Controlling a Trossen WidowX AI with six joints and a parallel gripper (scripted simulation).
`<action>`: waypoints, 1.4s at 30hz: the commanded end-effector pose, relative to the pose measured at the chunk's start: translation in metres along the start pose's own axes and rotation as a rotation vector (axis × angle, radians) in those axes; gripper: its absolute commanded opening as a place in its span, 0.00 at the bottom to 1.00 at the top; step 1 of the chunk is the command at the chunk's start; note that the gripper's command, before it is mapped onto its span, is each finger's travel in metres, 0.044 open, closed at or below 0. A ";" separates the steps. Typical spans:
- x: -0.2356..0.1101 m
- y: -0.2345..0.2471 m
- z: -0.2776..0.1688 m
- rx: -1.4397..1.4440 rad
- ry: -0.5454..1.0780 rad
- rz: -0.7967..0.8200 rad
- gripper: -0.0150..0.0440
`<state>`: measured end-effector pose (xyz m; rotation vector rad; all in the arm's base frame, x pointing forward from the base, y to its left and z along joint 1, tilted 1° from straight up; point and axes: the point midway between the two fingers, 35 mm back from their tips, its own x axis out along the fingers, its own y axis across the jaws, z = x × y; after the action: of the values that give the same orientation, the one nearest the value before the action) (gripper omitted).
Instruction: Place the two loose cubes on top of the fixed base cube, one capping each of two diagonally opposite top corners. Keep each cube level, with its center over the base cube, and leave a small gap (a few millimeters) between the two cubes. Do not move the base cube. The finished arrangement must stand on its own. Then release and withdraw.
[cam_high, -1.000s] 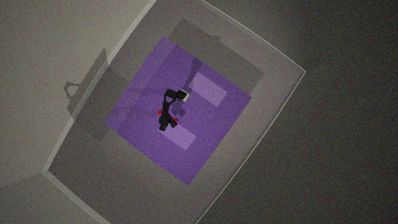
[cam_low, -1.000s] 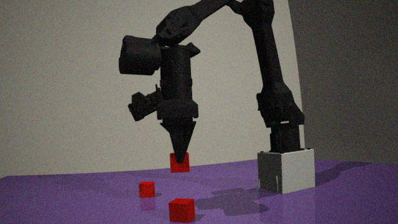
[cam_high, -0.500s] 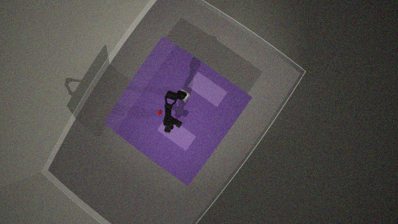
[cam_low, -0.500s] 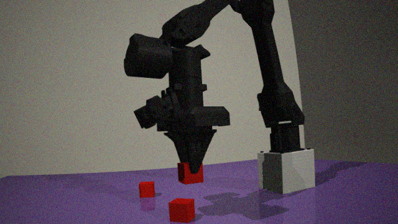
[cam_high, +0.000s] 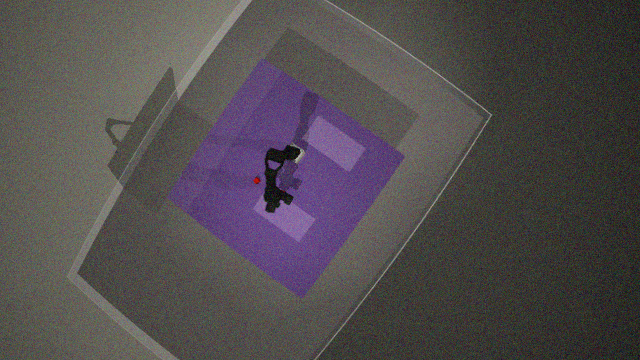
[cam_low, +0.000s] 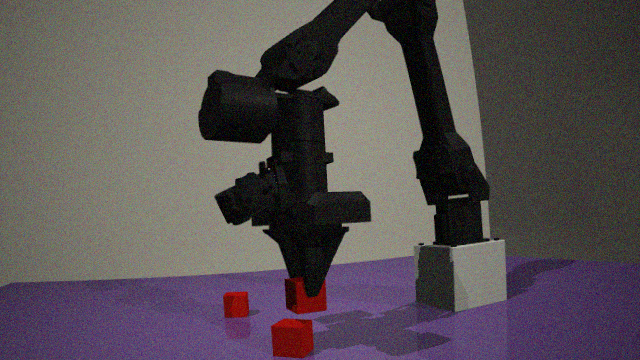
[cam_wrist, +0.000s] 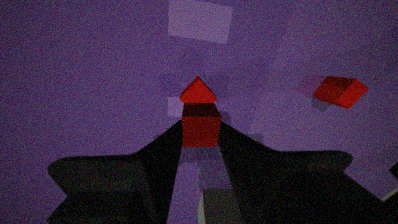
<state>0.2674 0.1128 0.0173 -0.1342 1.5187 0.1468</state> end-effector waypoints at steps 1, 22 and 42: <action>0.009 -0.001 -0.002 -0.007 0.006 -0.004 0.43; 0.011 -0.001 -0.002 -0.003 0.006 -0.004 0.43; -0.003 0.000 -0.002 -0.001 0.007 -0.001 0.60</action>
<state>0.2627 0.1108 0.0129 -0.1407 1.5389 0.1430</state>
